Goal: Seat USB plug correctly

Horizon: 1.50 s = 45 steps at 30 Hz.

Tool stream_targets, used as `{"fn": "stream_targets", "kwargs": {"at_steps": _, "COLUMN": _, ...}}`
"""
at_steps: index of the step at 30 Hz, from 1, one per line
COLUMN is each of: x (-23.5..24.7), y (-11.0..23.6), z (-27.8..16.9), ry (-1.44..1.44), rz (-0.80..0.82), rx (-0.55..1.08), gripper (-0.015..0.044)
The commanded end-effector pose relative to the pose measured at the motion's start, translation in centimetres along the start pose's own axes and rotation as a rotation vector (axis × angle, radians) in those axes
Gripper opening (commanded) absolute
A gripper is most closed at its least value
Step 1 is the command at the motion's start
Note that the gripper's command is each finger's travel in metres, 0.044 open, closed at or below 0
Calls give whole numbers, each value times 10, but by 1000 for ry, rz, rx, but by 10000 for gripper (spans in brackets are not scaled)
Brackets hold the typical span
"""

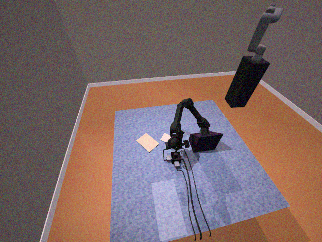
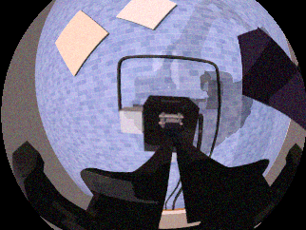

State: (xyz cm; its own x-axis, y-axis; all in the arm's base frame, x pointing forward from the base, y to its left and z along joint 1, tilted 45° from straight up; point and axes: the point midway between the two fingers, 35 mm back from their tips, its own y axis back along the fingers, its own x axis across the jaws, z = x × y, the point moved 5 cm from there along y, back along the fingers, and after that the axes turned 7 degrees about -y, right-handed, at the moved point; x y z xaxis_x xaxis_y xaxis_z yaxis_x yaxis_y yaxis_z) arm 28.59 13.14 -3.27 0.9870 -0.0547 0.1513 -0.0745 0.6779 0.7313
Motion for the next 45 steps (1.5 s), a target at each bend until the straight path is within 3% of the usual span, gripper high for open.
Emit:
{"fn": "stream_targets", "kwargs": {"at_steps": 1, "x": 0, "y": -1, "z": 0, "ry": 0, "rz": -3, "rx": 5, "gripper": 0}}
{"fn": "stream_targets", "kwargs": {"at_steps": 45, "x": 0, "y": -6, "z": -1, "ry": -12, "rz": -6, "rx": 32, "gripper": 0}}
